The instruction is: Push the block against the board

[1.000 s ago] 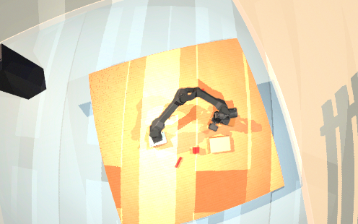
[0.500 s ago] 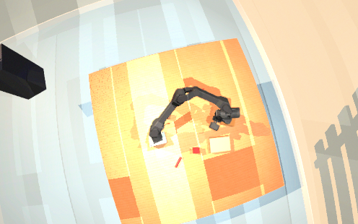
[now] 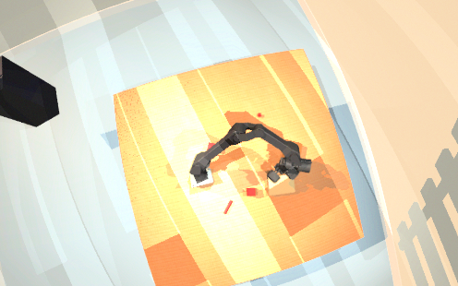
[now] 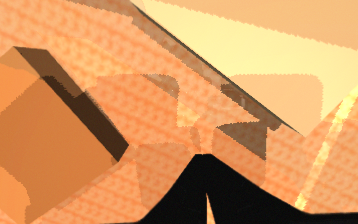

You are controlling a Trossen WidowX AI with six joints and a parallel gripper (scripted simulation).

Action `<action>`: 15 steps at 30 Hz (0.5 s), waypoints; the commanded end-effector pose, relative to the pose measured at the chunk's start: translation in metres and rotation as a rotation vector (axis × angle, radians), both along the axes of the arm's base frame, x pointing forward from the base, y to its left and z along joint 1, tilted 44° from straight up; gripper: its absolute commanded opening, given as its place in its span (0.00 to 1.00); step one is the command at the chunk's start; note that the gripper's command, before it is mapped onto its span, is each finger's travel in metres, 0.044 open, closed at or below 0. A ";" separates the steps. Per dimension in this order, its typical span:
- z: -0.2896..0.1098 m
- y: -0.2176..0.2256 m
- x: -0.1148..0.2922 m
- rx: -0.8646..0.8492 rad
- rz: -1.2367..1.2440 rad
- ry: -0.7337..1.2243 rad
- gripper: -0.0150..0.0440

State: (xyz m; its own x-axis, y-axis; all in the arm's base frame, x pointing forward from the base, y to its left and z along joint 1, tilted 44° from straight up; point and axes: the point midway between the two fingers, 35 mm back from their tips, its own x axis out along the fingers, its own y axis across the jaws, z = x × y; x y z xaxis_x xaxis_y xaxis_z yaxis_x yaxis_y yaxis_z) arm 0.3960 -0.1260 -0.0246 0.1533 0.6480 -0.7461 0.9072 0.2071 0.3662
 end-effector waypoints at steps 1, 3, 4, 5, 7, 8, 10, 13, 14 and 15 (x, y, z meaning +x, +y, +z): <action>-0.019 -0.023 -0.010 0.010 -0.094 0.081 0.25; -0.031 -0.035 -0.017 0.020 -0.145 0.126 0.25; -0.036 -0.040 -0.021 0.025 -0.170 0.148 0.25; -0.042 -0.046 -0.025 0.030 -0.196 0.170 0.25; -0.053 -0.056 -0.034 0.041 -0.246 0.215 0.25; -0.059 -0.061 -0.038 0.047 -0.271 0.237 0.25; -0.070 -0.071 -0.047 0.059 -0.321 0.282 0.25; -0.087 -0.084 -0.062 0.079 -0.396 0.348 0.25; -0.092 -0.088 -0.067 0.086 -0.420 0.370 0.25; -0.098 -0.092 -0.072 0.093 -0.445 0.392 0.25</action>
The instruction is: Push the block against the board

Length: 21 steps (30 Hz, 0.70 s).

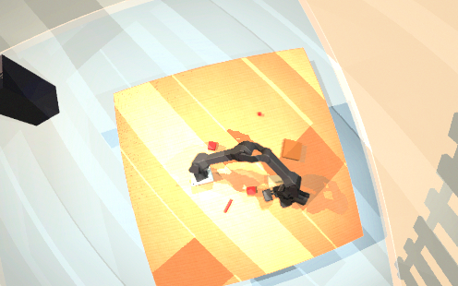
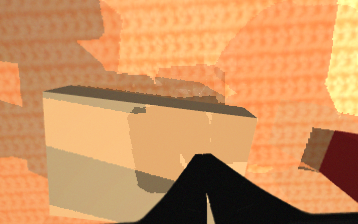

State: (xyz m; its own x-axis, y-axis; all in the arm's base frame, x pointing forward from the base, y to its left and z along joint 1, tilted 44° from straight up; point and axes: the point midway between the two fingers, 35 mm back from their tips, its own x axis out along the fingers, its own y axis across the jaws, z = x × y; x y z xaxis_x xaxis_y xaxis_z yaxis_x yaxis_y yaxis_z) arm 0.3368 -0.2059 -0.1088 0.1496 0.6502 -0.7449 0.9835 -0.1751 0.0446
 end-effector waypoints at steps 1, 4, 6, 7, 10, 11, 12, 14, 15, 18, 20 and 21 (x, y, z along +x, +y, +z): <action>-0.019 -0.016 -0.018 0.021 -0.091 0.080 0.25; -0.032 -0.024 -0.031 0.039 -0.148 0.130 0.25; -0.033 -0.025 -0.032 0.040 -0.152 0.133 0.25; -0.033 -0.025 -0.032 0.040 -0.152 0.133 0.25; -0.053 -0.007 -0.026 0.040 -0.151 0.133 0.25; -0.064 0.003 -0.024 0.041 -0.151 0.132 0.25; -0.071 0.010 -0.023 0.042 -0.151 0.132 0.25; -0.073 0.012 -0.022 0.042 -0.151 0.132 0.25; -0.073 0.012 -0.022 0.042 -0.151 0.132 0.25; -0.073 0.012 -0.022 0.042 -0.151 0.132 0.25; -0.072 0.013 -0.022 0.042 -0.151 0.132 0.25; -0.072 0.013 -0.021 0.042 -0.151 0.132 0.25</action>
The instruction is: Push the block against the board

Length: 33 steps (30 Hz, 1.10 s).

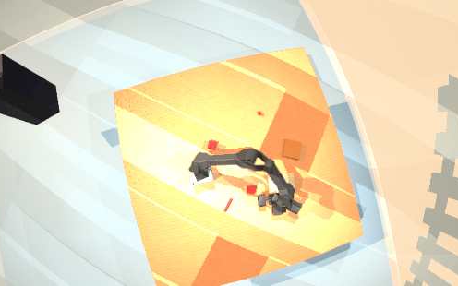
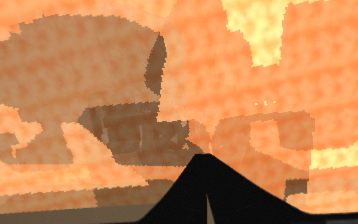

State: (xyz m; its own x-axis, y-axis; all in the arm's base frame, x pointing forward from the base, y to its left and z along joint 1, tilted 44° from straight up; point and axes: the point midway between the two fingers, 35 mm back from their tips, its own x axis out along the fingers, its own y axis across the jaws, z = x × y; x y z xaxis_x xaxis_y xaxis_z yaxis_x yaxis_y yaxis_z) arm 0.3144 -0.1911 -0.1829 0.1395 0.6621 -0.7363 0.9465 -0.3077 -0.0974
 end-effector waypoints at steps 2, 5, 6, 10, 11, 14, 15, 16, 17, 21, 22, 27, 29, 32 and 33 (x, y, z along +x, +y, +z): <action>0.003 -0.001 0.002 -0.002 -0.013 -0.003 0.25; 0.005 0.000 0.002 -0.002 -0.013 -0.003 0.25; 0.005 0.001 0.003 -0.002 -0.013 -0.003 0.25; 0.007 0.003 0.004 -0.002 -0.013 -0.003 0.25; 0.008 0.003 0.004 -0.002 -0.013 -0.003 0.25; 0.009 0.005 0.005 -0.002 -0.013 -0.003 0.25; 0.010 0.005 0.005 -0.002 -0.014 -0.003 0.25; 0.010 0.006 0.006 -0.002 -0.014 -0.003 0.25; 0.011 0.006 0.006 -0.002 -0.014 -0.003 0.25; 0.013 0.008 0.007 -0.002 -0.014 -0.003 0.25; 0.013 0.009 0.007 -0.002 -0.014 -0.003 0.25; 0.016 0.011 0.009 -0.002 -0.014 -0.003 0.25; 0.017 0.012 0.009 -0.002 -0.014 -0.003 0.25; 0.018 0.013 0.010 -0.001 -0.014 -0.003 0.25; 0.019 0.014 0.010 -0.001 -0.014 -0.003 0.25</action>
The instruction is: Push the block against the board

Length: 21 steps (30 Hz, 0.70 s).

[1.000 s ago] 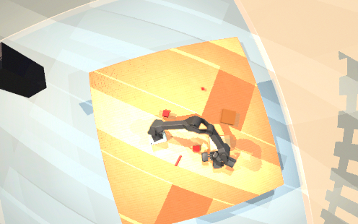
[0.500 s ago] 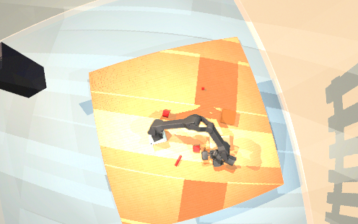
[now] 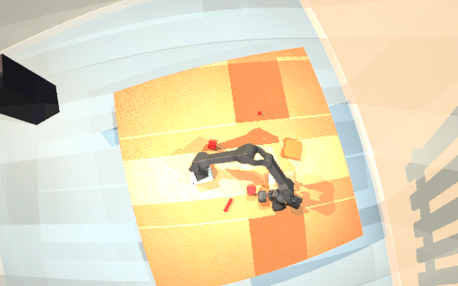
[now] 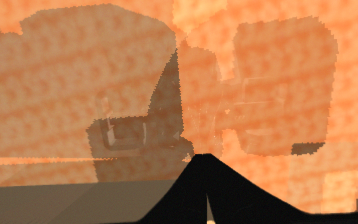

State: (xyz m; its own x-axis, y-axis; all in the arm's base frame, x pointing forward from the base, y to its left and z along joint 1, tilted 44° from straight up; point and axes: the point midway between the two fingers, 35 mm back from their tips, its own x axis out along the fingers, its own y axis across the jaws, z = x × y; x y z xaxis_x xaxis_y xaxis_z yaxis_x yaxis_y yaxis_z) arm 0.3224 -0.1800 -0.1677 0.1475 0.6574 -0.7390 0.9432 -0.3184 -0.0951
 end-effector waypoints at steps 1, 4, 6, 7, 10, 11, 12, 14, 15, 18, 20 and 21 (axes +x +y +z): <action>0.004 0.003 0.003 0.003 -0.003 -0.002 0.25; 0.006 0.005 0.003 0.003 -0.003 -0.002 0.25; 0.007 0.006 0.004 0.003 -0.003 -0.002 0.25; 0.007 0.006 0.004 0.003 -0.003 -0.002 0.25; 0.009 0.008 0.005 0.003 -0.003 -0.002 0.25; 0.009 0.008 0.006 0.003 -0.003 -0.002 0.25; 0.010 0.009 0.006 0.003 -0.003 -0.002 0.25; 0.011 0.010 0.006 0.003 -0.003 -0.002 0.25; 0.011 0.010 0.007 0.003 -0.003 -0.002 0.25; 0.013 0.012 0.008 0.003 -0.003 -0.002 0.25; 0.014 0.013 0.008 0.004 -0.003 -0.002 0.25; 0.014 0.013 0.009 0.004 -0.003 -0.002 0.25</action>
State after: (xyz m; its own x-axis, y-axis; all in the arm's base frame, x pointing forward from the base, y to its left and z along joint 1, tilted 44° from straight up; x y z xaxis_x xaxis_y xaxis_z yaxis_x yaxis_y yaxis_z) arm 0.3282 -0.1722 -0.1567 0.1511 0.6546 -0.7407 0.9418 -0.3230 -0.0934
